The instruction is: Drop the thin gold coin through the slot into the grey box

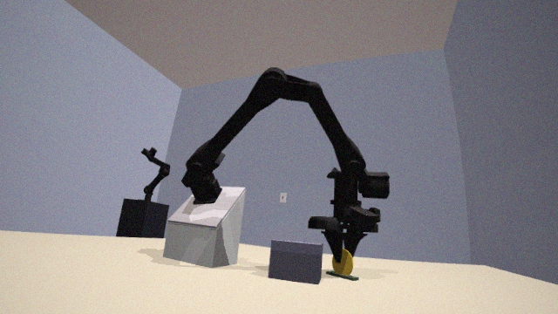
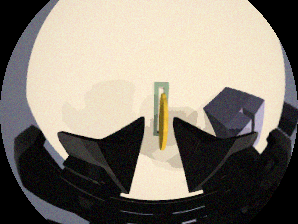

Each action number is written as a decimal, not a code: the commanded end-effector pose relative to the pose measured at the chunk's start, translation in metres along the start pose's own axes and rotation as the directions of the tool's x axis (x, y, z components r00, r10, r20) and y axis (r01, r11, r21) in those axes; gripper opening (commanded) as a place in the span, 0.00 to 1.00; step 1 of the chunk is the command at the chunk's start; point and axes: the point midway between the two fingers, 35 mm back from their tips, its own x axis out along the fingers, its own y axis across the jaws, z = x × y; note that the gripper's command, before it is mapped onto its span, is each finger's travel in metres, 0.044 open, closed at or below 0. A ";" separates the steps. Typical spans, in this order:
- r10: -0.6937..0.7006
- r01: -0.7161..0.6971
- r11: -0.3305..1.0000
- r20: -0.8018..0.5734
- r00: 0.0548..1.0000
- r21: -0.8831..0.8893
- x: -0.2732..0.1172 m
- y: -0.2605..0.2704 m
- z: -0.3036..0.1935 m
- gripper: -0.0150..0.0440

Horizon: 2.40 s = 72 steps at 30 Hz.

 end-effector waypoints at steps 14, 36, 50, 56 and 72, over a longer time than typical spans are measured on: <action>-0.010 0.010 1.000 0.002 1.000 -0.004 0.023 -0.004 -0.001 0.39; -0.006 0.006 1.000 0.000 1.000 -0.004 0.005 -0.001 0.000 0.25; -0.001 0.001 1.000 0.002 1.000 -0.002 -0.031 0.001 0.000 0.25; -0.002 0.002 1.000 0.001 1.000 -0.002 -0.046 0.001 0.000 0.25; -0.006 0.006 0.996 -0.001 1.000 -0.088 -0.073 -0.003 -0.002 0.25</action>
